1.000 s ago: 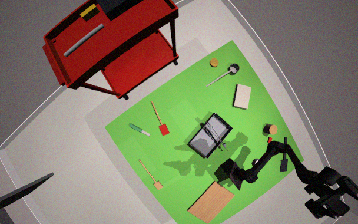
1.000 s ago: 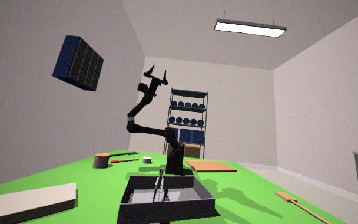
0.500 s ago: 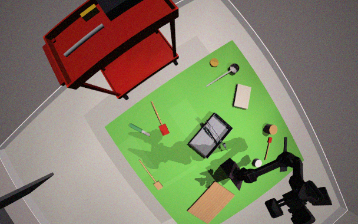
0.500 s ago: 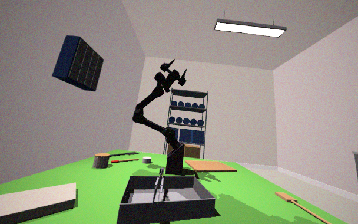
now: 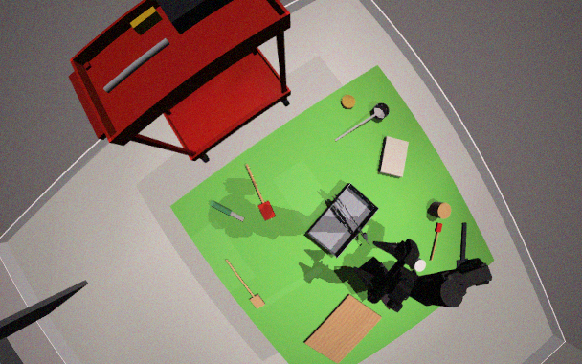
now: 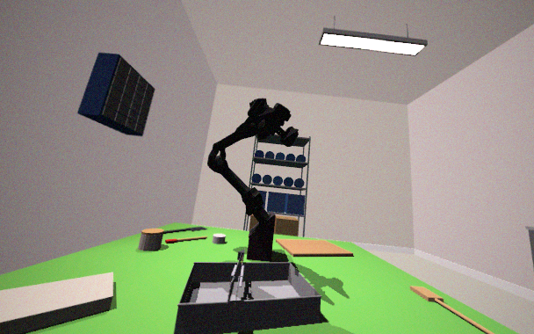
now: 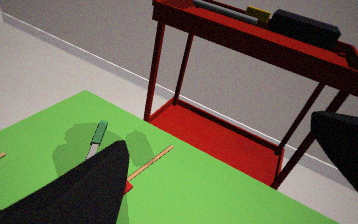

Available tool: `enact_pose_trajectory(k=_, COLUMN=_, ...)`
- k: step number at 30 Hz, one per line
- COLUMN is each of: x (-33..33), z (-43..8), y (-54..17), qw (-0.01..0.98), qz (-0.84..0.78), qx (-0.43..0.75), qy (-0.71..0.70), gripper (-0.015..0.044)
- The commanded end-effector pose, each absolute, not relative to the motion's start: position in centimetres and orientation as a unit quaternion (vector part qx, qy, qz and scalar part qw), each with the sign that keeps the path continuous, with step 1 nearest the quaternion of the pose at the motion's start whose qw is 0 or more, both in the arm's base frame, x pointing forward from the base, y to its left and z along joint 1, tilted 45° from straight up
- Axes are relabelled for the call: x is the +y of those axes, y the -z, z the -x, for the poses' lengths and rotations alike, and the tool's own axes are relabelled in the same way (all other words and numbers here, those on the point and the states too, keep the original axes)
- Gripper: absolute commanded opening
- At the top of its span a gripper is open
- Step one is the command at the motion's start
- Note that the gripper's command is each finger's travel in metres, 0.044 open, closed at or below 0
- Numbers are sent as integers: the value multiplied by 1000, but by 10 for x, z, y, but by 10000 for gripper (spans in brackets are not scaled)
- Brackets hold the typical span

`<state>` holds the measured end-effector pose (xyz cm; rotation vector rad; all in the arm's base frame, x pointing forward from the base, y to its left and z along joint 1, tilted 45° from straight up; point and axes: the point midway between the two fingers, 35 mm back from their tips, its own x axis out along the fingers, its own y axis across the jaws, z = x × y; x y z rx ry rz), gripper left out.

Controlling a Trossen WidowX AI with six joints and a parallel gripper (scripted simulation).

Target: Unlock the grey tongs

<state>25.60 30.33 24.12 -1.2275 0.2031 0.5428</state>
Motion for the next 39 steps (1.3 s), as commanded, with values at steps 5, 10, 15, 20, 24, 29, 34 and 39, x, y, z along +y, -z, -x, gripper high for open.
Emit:
enact_pose_trajectory(k=5, x=218, z=-328, y=-153, qw=785, qz=522, qx=311, qy=-123, gripper=440)
enact_pose_trajectory(k=10, x=149, z=-350, y=-104, qw=767, qz=472, qx=434, qy=-25, gripper=440)
enact_pose_trajectory(k=15, x=75, z=-353, y=-61, qw=729, qz=411, qx=541, qy=86, gripper=440)
enact_pose_trajectory(k=20, x=14, z=-339, y=-30, qw=679, qz=355, qx=616, qy=184, gripper=440)
enact_pose_trajectory(k=24, x=12, z=-339, y=-29, qw=677, qz=353, qx=618, qy=188, gripper=440)
enact_pose_trajectory(k=29, x=8, z=-344, y=-34, qw=677, qz=353, qx=618, qy=188, gripper=440)
enact_pose_trajectory(k=34, x=8, z=-344, y=-34, qw=677, qz=353, qx=618, qy=188, gripper=440)
enact_pose_trajectory(k=39, x=5, z=-346, y=-30, qw=677, qz=352, qx=618, qy=188, gripper=440)
